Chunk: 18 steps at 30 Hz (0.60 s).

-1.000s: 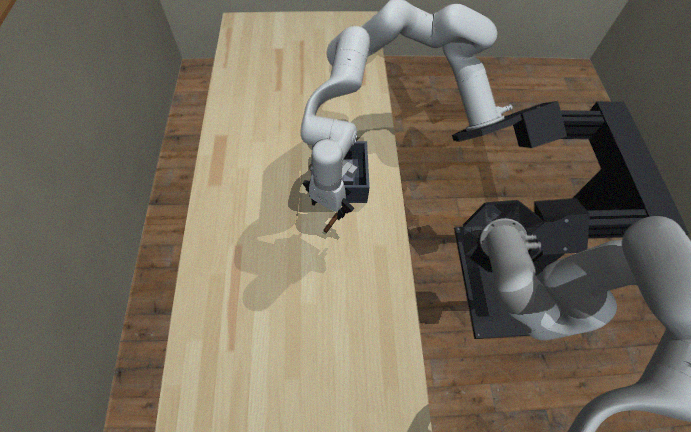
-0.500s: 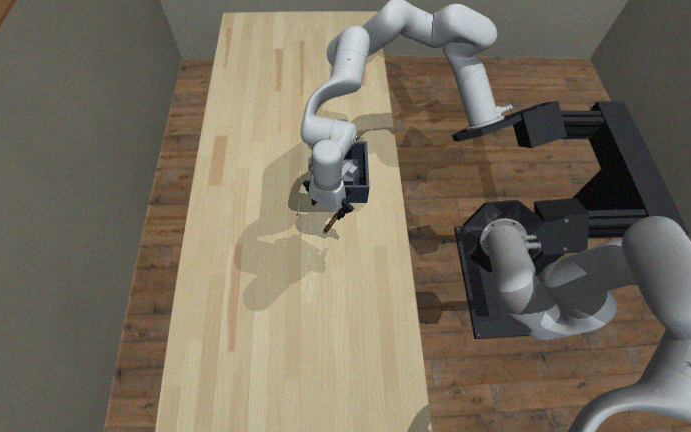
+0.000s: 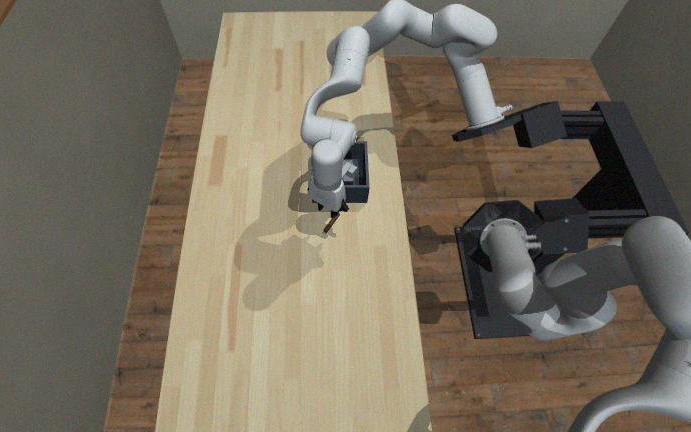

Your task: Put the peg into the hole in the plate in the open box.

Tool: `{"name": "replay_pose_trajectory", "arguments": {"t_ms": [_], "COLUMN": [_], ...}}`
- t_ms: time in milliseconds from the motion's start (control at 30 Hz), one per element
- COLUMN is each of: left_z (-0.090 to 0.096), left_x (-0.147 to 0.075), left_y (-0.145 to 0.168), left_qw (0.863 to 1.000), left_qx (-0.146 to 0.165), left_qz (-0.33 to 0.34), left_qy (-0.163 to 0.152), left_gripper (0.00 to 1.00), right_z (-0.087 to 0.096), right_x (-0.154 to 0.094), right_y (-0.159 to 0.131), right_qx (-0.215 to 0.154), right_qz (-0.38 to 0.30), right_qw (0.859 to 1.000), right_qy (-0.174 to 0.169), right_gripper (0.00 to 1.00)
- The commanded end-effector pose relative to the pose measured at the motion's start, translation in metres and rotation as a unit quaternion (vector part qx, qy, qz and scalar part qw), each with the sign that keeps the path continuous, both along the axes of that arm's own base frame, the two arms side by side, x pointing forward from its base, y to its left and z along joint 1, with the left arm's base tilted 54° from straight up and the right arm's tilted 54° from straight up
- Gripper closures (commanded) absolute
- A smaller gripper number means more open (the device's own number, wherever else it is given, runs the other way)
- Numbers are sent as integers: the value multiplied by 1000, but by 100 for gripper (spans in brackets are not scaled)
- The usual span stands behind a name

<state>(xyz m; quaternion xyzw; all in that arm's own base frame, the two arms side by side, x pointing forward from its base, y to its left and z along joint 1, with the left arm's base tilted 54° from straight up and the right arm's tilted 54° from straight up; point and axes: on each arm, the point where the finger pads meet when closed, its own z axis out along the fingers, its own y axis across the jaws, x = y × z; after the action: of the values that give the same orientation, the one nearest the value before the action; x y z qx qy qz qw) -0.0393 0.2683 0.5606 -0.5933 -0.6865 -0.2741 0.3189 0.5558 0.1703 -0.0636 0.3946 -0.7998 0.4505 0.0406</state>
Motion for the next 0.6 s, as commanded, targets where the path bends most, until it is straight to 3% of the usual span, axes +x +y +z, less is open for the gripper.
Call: {"name": "replay_pose_trajectory", "arguments": {"t_ms": [0,567], "left_z": [1,1], "left_x": [0,0], "left_y": [-1,-1], "left_qw": [1000,1000], "left_qx": [2,2], "left_qz": [0,0], "left_qy": [-1,-1], "left_gripper": [0,0], "right_z": [1,-3], "right_x": [0,2], "right_y": [4,-2], "right_qx": [2,2], "right_qz": [2,2], "right_qw": [1000,1000], "right_qy": [-1,-1], "right_gripper": [56,56]}}
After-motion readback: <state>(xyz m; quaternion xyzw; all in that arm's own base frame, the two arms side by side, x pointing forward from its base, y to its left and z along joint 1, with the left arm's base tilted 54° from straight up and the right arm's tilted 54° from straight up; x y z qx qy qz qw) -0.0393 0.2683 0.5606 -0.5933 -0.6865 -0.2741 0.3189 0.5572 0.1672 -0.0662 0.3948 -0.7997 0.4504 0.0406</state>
